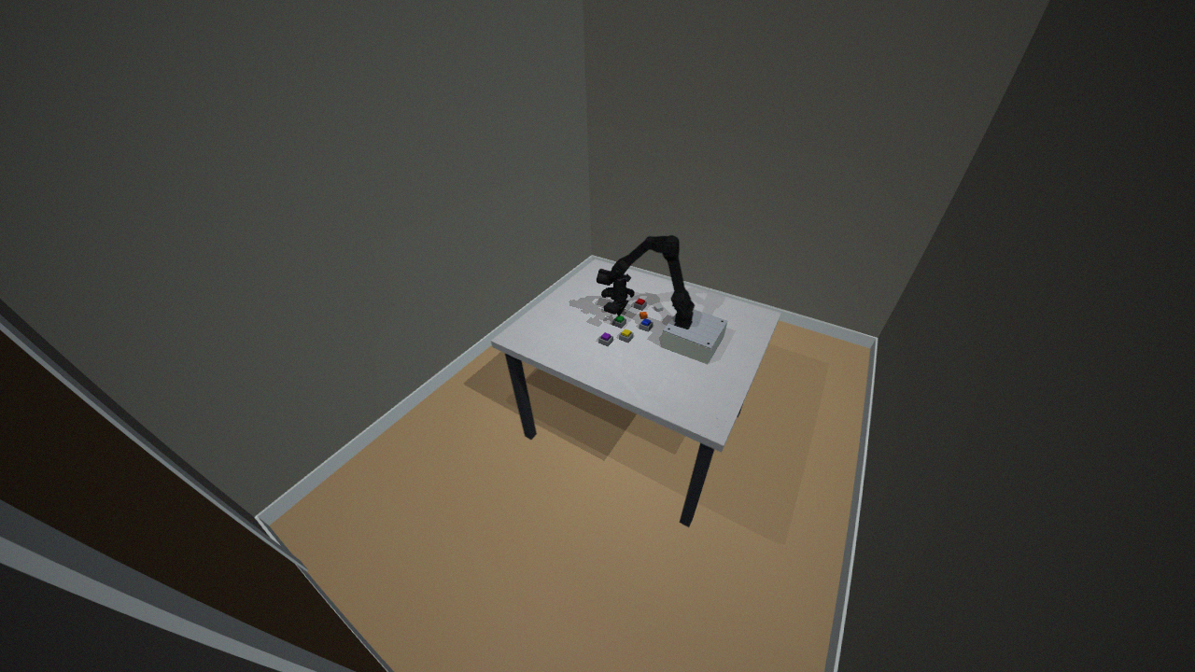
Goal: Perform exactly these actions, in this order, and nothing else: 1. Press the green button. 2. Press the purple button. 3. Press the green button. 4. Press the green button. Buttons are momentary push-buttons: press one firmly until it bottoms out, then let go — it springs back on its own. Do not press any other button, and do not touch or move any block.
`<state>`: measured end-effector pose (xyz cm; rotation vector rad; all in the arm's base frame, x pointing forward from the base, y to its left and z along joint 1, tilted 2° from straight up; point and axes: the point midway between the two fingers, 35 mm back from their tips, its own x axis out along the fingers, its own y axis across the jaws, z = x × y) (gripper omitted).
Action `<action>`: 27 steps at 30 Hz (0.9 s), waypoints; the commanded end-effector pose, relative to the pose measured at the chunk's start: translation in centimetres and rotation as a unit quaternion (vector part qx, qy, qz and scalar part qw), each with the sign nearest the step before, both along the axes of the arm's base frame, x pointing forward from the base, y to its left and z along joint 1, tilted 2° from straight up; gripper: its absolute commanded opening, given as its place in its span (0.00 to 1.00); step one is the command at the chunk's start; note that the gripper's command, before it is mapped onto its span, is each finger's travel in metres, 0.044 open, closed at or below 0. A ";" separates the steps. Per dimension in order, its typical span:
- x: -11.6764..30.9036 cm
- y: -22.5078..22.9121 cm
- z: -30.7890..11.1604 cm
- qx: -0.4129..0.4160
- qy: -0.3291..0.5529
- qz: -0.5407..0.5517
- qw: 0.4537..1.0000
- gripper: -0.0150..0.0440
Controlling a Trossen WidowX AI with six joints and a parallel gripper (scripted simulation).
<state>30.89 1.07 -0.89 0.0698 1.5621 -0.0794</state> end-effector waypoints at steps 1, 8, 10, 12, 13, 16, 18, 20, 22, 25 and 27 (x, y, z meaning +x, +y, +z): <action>-0.1 -0.1 -0.8 -0.002 0.003 -0.002 1.000 0.29; -0.2 -0.1 -2.0 -0.002 0.003 -0.002 1.000 0.29; -0.2 -0.1 -2.2 -0.002 0.003 -0.002 1.000 0.29; -0.2 -0.1 -2.4 -0.002 0.003 -0.002 1.000 0.29; -0.2 -0.1 -2.4 -0.002 0.003 -0.002 1.000 0.29; -0.2 -0.1 -2.4 -0.002 0.003 -0.002 1.000 0.29; -0.2 -0.1 -2.4 -0.002 0.003 -0.002 1.000 0.29; -0.2 -0.1 -2.4 -0.002 0.003 -0.002 1.000 0.29; -0.2 -0.1 -2.4 -0.002 0.003 -0.002 1.000 0.29; -0.2 -0.1 -2.4 -0.002 0.003 -0.002 1.000 0.29; -0.2 -0.1 -2.4 -0.002 0.003 -0.002 1.000 0.29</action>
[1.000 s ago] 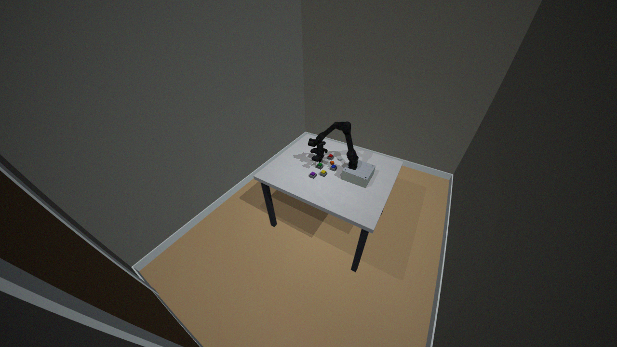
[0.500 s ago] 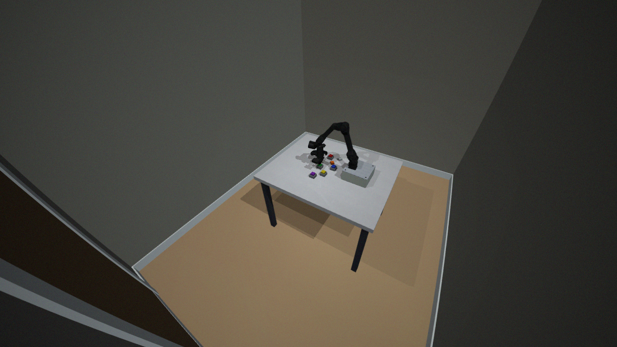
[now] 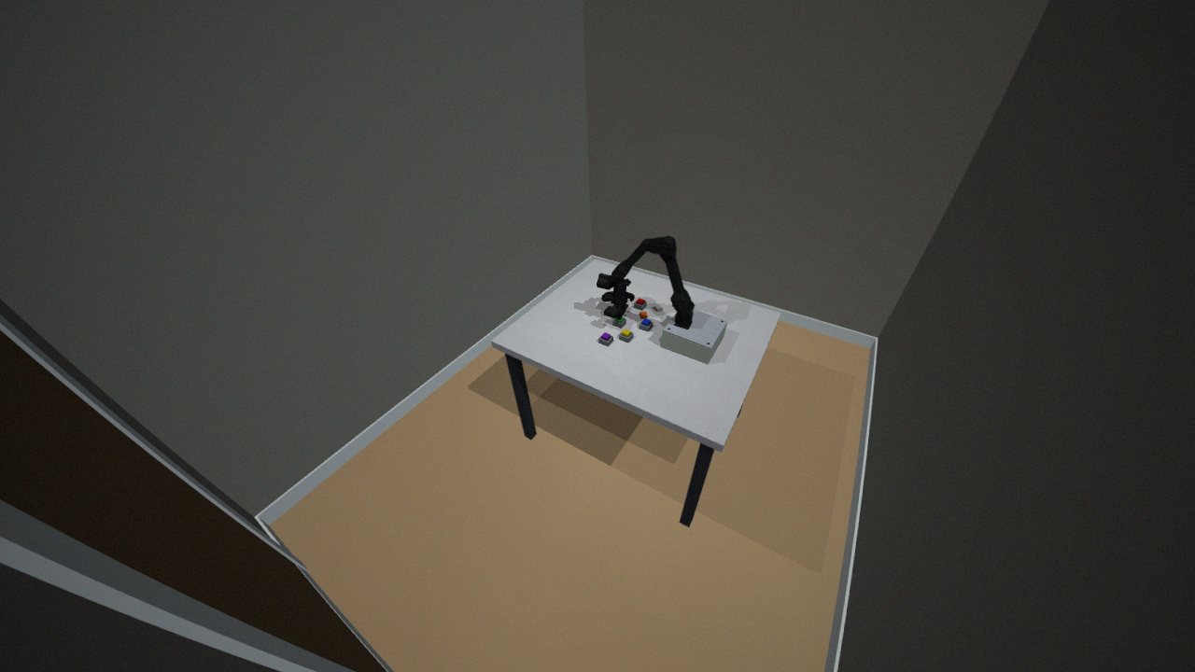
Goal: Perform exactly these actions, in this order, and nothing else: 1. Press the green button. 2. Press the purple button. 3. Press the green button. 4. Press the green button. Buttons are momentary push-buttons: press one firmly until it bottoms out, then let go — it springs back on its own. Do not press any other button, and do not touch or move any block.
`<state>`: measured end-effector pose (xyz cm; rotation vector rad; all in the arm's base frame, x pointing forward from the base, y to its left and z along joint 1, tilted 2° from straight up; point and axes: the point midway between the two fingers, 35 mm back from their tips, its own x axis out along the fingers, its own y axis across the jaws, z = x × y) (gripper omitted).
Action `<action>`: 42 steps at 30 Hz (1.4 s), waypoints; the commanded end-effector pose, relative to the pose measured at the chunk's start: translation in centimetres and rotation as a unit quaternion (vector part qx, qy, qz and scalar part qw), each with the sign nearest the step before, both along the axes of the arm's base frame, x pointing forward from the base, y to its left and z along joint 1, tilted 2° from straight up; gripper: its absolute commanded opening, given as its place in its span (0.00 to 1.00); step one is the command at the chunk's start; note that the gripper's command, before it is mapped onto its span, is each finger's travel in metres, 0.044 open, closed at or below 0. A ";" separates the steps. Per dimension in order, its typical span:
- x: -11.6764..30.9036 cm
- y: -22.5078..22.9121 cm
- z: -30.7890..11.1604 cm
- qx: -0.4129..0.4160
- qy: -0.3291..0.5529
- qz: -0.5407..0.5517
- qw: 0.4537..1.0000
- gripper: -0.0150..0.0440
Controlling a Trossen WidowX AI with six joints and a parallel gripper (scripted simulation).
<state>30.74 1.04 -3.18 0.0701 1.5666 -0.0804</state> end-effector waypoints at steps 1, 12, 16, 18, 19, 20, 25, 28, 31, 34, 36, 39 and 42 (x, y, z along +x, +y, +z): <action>0.0 -0.1 -0.1 -0.002 0.001 -0.001 1.000 0.29; 0.0 0.0 3.7 -0.002 0.001 -0.001 1.000 0.29; 0.0 0.0 9.2 -0.002 0.001 -0.001 1.000 0.29; 0.0 0.0 9.5 -0.002 0.001 -0.001 1.000 0.29; 0.0 0.0 9.5 -0.002 0.001 -0.001 1.000 0.29; 0.0 0.0 9.5 -0.002 0.001 -0.001 1.000 0.29; 0.7 4.1 9.6 0.004 -0.001 0.000 1.000 0.29; 0.8 9.2 9.7 0.010 -0.001 0.001 1.000 0.29; 0.3 13.7 9.6 0.007 0.001 -0.001 1.000 0.29; 0.1 14.8 9.6 0.006 0.001 -0.001 1.000 0.29; 0.1 14.8 9.6 0.006 0.001 -0.001 1.000 0.29; 0.2 14.8 6.5 0.006 0.001 -0.001 1.000 0.29; 0.1 14.8 3.4 0.006 0.001 -0.001 1.000 0.29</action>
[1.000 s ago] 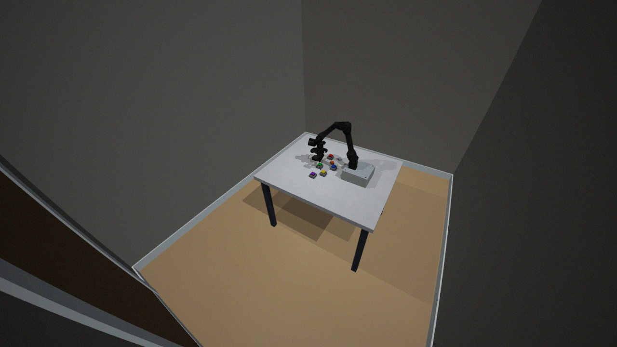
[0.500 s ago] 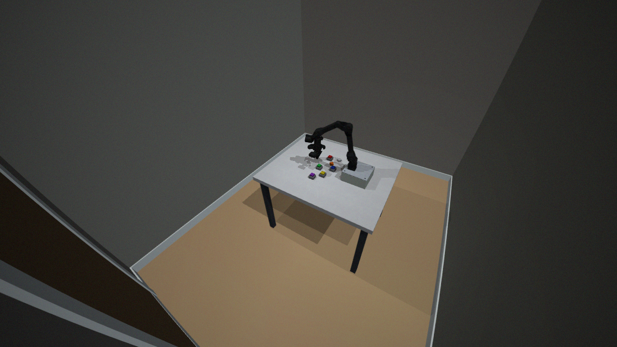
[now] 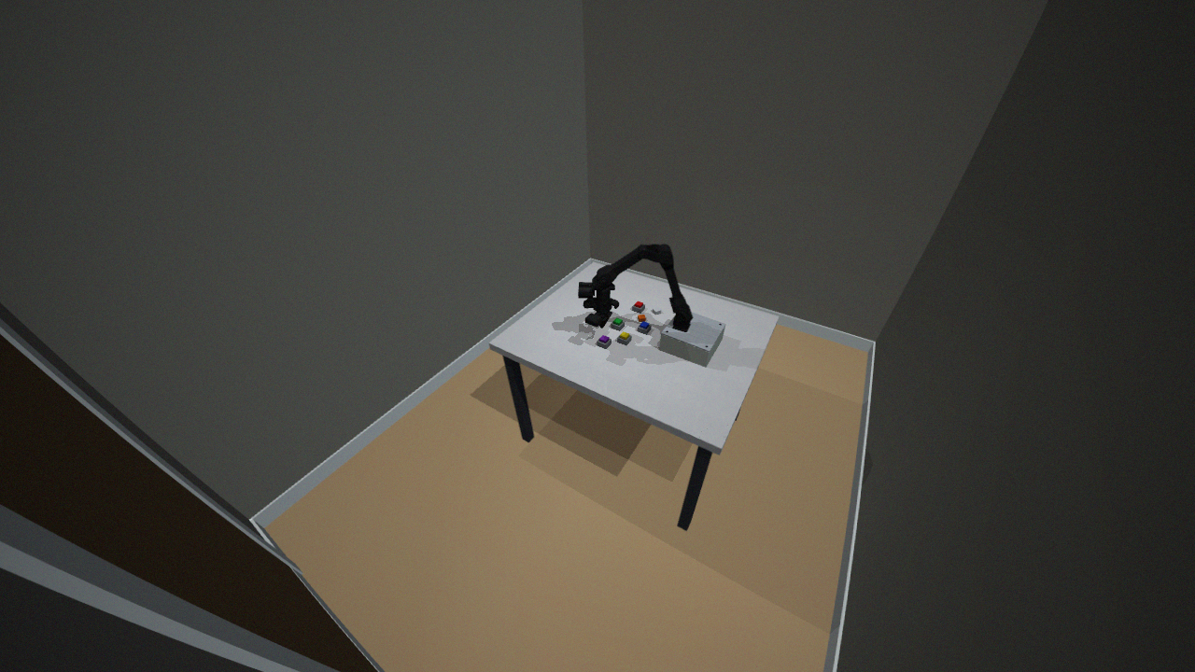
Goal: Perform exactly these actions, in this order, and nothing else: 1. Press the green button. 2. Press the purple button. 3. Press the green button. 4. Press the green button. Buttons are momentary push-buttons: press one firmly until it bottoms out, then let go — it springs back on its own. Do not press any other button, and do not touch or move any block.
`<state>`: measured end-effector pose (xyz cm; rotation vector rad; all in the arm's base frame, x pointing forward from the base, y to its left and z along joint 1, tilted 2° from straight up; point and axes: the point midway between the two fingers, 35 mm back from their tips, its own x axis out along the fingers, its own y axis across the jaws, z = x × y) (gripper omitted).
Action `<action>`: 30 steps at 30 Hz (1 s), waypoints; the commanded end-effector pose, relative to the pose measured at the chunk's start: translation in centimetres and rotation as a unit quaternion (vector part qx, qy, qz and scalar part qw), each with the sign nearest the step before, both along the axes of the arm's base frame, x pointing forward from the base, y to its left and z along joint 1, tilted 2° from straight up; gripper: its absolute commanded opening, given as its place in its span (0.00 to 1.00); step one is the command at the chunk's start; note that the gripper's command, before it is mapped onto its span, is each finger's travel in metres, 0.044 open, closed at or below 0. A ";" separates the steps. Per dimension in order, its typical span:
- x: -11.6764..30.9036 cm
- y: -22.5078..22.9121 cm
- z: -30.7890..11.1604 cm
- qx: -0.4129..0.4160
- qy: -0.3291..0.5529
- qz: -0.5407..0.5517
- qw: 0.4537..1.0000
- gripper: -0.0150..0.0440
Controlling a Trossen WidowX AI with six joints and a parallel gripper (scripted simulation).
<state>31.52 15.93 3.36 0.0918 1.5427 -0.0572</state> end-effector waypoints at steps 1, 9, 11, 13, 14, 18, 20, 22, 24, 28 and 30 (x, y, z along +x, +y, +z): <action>-0.7 -0.1 -3.2 -0.008 0.013 -0.001 1.000 0.29; -0.7 -0.1 -3.7 -0.008 0.013 -0.001 1.000 0.29; -0.7 -0.1 -4.1 -0.008 0.013 -0.001 1.000 0.29; -0.7 -0.1 -4.4 -0.008 0.013 -0.001 1.000 0.29; -0.7 -0.1 -4.5 -0.008 0.013 -0.001 1.000 0.29; -0.7 -0.1 -5.2 -0.008 0.013 -0.001 1.000 0.29; -0.7 -0.1 -5.5 -0.008 0.014 -0.001 1.000 0.29; -0.7 -0.1 -5.8 -0.008 0.014 -0.001 1.000 0.29; -0.7 -0.1 -6.2 -0.008 0.014 -0.001 1.000 0.29; -0.7 -0.1 -6.4 -0.008 0.014 -0.001 1.000 0.29; -0.7 -0.1 -6.4 -0.008 0.014 -0.001 1.000 0.29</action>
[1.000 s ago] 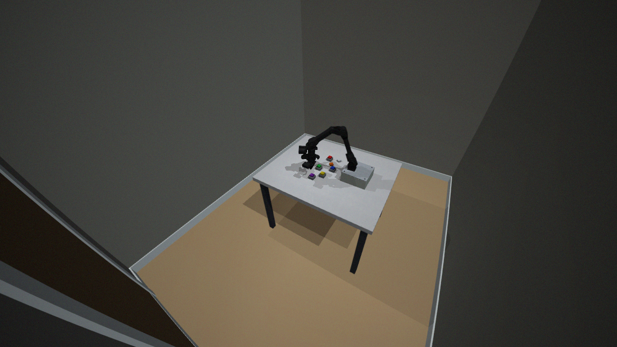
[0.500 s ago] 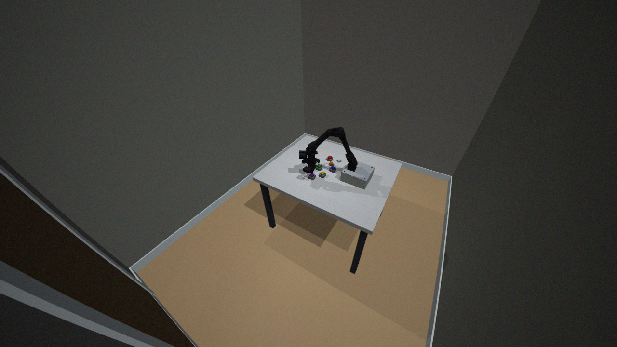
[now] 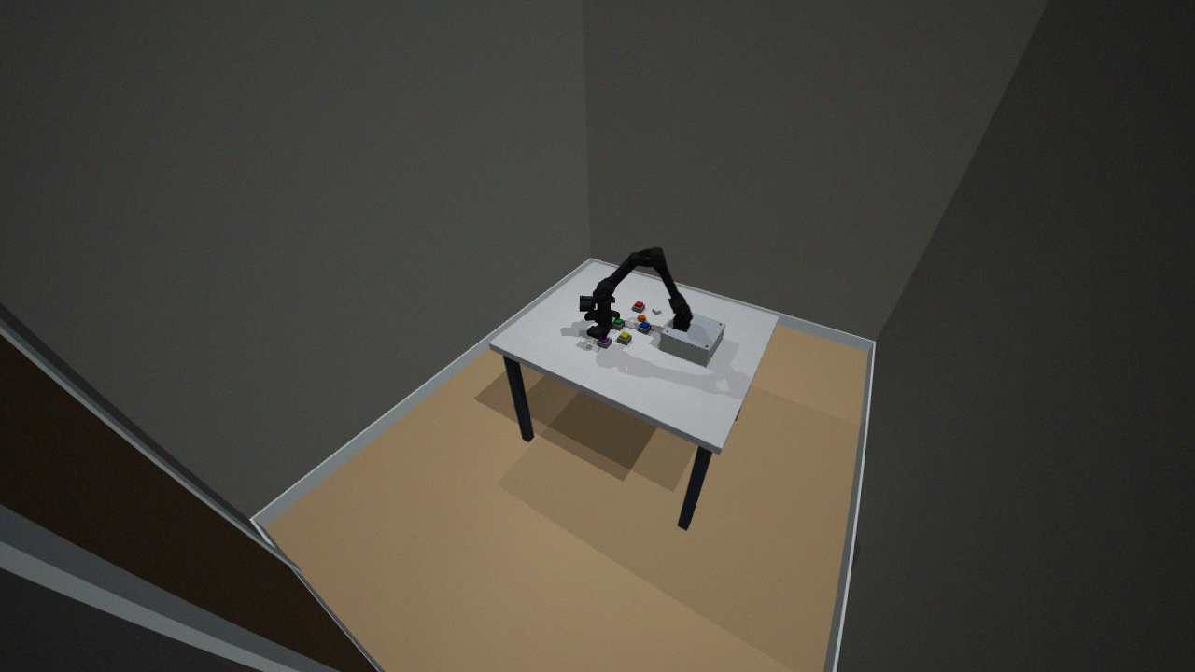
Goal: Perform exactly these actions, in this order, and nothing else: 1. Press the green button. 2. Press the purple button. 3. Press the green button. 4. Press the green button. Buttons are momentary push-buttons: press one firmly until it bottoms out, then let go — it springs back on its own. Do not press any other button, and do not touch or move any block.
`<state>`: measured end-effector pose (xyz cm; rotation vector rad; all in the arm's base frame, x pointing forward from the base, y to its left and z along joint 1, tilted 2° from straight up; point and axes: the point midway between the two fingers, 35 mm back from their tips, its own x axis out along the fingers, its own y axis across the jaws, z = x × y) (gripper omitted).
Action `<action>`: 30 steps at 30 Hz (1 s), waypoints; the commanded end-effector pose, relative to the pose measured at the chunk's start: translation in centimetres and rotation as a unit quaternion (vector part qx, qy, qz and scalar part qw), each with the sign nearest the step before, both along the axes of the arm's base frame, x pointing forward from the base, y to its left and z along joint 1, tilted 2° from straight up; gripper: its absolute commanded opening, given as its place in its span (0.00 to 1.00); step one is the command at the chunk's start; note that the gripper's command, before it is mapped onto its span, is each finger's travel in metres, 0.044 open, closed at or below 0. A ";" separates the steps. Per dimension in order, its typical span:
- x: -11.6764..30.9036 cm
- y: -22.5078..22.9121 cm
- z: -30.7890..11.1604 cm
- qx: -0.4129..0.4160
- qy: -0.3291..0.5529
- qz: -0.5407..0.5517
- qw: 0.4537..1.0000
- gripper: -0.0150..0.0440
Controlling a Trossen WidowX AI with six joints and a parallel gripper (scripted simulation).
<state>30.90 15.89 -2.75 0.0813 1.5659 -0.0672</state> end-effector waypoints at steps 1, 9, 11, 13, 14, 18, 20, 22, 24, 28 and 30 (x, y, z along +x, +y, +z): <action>-0.1 -0.1 -0.3 -0.002 0.002 -0.002 1.000 0.29; -0.1 -0.1 -0.3 -0.002 0.002 -0.002 1.000 0.29; -0.1 -0.1 -0.3 -0.002 0.002 -0.002 1.000 0.29; -0.1 -0.1 -0.3 -0.002 0.002 -0.002 1.000 0.29; -0.1 -0.1 -0.3 -0.002 0.002 -0.002 1.000 0.29; -0.1 -0.1 -0.3 -0.002 0.002 -0.002 1.000 0.29; 0.0 0.0 0.0 -0.001 0.001 0.000 1.000 0.29; 0.0 0.0 1.9 -0.001 0.001 -0.001 1.000 0.29; -0.1 -0.1 3.0 -0.002 0.002 -0.002 1.000 0.29; 0.0 -0.1 3.3 -0.002 0.002 -0.002 1.000 0.29; 0.1 0.0 6.0 -0.002 0.001 -0.002 1.000 0.29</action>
